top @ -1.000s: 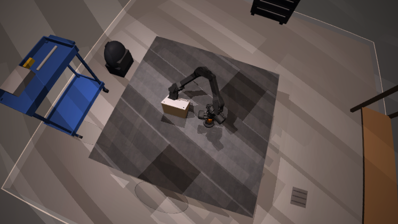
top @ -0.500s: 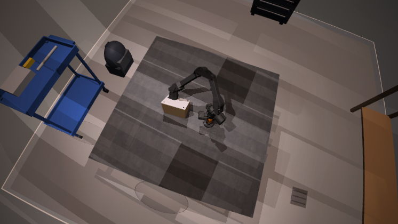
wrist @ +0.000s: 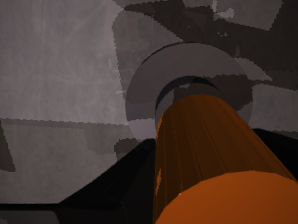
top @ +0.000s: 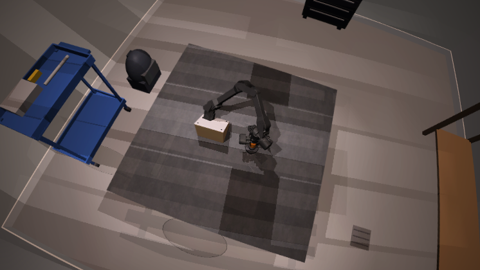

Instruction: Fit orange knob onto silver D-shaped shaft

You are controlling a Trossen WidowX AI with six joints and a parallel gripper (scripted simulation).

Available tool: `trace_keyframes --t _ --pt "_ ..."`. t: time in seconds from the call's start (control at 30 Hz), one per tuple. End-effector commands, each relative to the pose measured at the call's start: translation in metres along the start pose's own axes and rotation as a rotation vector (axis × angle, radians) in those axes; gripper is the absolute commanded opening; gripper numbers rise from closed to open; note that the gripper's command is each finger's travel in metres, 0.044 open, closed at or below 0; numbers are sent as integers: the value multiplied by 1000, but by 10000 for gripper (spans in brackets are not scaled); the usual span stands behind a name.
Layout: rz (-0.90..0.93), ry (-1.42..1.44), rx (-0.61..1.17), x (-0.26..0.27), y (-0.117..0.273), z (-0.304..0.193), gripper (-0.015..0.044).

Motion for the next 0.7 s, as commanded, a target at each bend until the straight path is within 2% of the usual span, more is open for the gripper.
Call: trace_keyframes --t 0.0,0.67 --pt "-2 21 3 -1 3 -1 0" --pt "-2 21 3 0 1 0 0"
Point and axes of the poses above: the point midway between the two fingers, 35 mm back from their tips, its own y axis back along the fingers, its own x axis across the jaws, z = x × y, the point moved 9 cm from there along y, back along the fingers, and after that the axes turned 7 degrees about -y, right-handed, at the moved point
